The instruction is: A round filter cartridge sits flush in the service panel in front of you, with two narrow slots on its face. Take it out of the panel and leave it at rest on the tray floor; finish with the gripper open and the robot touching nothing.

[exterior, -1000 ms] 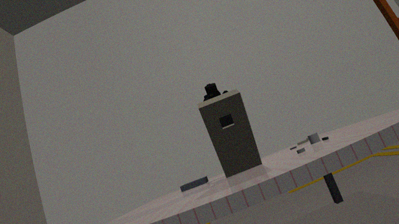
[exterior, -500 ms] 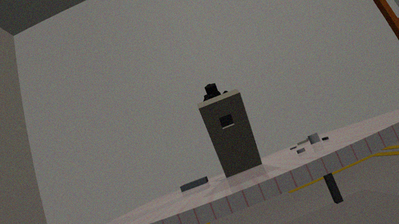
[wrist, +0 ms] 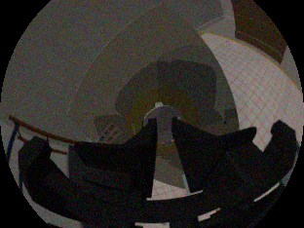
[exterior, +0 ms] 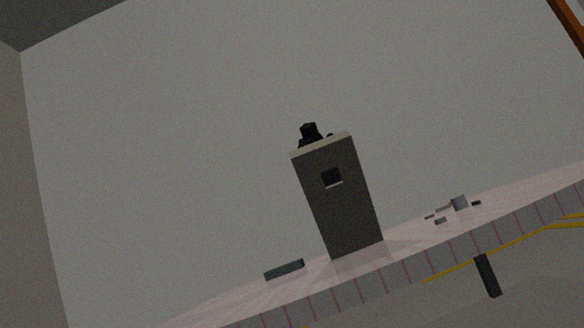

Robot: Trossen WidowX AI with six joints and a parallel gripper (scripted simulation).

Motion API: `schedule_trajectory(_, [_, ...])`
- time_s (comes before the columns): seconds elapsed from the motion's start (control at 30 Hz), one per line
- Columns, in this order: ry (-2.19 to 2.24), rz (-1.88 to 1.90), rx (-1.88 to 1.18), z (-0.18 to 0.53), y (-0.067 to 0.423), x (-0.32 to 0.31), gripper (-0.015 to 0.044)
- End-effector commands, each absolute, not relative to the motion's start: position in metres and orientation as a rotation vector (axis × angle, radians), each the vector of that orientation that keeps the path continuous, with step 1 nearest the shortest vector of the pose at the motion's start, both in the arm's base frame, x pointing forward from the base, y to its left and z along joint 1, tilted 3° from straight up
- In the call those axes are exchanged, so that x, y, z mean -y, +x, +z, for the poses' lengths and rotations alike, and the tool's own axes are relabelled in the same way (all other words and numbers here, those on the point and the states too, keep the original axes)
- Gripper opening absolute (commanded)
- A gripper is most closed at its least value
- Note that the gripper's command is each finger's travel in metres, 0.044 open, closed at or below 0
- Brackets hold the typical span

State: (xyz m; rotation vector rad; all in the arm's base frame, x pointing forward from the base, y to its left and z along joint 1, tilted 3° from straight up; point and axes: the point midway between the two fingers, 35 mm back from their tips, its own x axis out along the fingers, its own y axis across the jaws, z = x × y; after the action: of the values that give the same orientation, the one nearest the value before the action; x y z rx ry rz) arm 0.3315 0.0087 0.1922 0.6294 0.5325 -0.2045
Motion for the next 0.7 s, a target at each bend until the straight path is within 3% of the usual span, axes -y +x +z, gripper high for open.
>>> schedule_trajectory(0.0, [0.630,-0.201,-0.532,0.1925,0.3318,-0.0092,0.0003])
schedule_trajectory(0.67, [1.186,-0.356,-0.475,0.1902,0.3351,-0.0098,0.0000])
